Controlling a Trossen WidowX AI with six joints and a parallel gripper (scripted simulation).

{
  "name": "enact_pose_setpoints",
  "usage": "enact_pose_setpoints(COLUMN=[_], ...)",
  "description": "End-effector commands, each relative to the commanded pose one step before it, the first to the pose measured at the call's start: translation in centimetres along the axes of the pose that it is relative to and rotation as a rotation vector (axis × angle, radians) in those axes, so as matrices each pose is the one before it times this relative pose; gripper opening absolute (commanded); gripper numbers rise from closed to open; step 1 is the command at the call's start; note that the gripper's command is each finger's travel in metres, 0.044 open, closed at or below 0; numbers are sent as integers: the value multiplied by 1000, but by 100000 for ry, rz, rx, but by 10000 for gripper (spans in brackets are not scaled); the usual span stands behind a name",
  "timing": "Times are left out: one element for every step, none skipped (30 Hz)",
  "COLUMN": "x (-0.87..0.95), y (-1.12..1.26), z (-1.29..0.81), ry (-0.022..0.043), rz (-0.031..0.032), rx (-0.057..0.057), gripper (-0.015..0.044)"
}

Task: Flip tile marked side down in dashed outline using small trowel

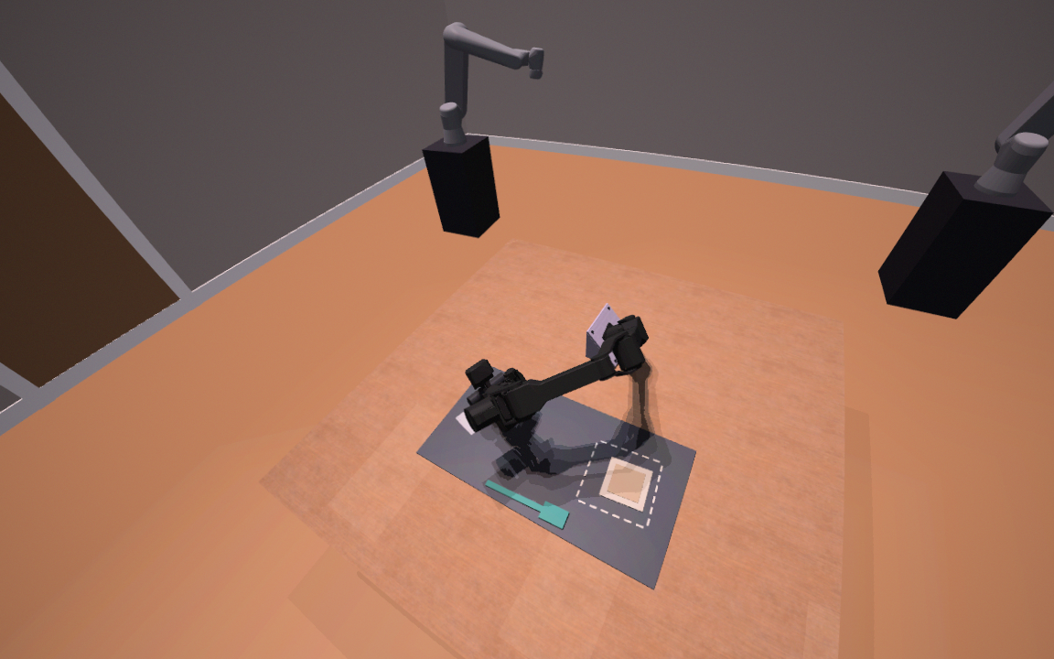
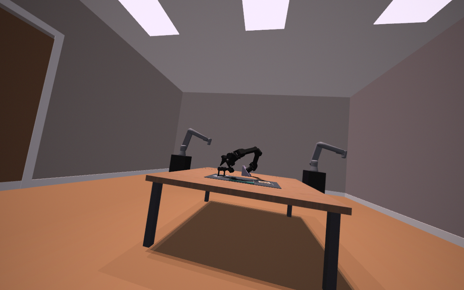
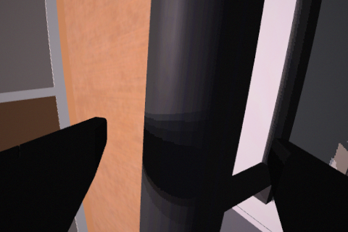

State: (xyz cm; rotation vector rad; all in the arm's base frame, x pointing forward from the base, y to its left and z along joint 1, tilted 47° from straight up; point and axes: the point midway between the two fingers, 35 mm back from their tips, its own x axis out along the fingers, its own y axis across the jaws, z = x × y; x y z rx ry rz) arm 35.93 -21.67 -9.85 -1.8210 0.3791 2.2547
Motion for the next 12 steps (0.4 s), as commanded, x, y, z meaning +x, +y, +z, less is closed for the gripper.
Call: enact_pose_setpoints(x=[-2241, 0, 0, -208, -619, -1011, -1192, -1152, -1117, -897, -525, -173], y=[55, 0, 0, 211, 626, 1024, 1206, 1161, 1119, 895, 520, 170], z=[-355, 0, 0, 126, 391, 695, 914, 988, 1075, 966, 606, 205], ry=[2176, 0, 0, 33, 93, 139, 142, 112, -2, -171, -136, -47], rz=[171, 0, 0, 20, 62, 110, 145, 156, 141, 74, 34, 11], rx=[401, 0, 0, -22, -66, -109, -130, -128, -47, 99, 82, 27], gripper=[300, 300, 300, 300, 300, 300, 300, 300, 300, 300, 300, 300])
